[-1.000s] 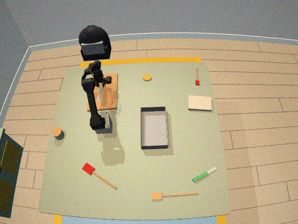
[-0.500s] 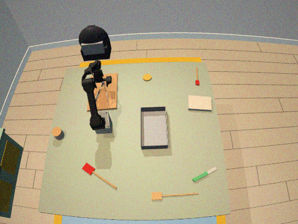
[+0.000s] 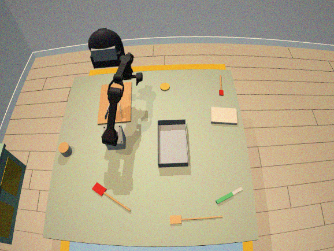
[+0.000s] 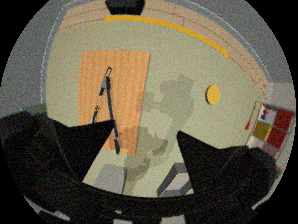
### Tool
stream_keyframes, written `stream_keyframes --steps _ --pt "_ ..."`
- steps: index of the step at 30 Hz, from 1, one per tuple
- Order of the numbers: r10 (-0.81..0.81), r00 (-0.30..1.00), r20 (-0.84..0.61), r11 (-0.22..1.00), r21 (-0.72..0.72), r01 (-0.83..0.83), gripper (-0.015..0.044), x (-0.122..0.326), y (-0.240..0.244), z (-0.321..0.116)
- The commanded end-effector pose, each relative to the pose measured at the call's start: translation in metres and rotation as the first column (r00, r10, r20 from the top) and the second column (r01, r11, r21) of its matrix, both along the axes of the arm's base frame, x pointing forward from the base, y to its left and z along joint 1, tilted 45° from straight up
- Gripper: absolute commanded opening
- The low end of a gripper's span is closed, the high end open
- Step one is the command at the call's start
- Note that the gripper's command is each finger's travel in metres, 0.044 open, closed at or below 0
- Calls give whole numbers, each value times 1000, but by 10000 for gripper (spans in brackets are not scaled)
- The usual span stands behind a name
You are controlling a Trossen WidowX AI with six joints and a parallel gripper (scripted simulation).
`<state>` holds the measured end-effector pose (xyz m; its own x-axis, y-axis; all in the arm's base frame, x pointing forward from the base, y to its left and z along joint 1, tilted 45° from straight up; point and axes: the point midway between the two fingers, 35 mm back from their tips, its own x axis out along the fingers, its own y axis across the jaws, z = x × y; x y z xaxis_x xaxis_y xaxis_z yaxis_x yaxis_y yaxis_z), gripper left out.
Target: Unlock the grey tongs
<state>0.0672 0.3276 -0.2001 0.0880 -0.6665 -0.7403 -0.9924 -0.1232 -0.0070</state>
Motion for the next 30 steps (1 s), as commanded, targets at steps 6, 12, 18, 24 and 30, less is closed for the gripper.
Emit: stream_keyframes --steps 6,12,18,24,30 --pt "16 1000 -3 1000 -17 -16 440 15 6 13" --pt "16 1000 0 1000 9 -16 440 8 33 43" --pt "16 1000 -1 1000 2 -16 440 8 32 44" --pt "16 1000 -1 1000 2 -16 440 8 32 44" --pt "16 1000 -1 1000 2 -16 440 8 32 44"
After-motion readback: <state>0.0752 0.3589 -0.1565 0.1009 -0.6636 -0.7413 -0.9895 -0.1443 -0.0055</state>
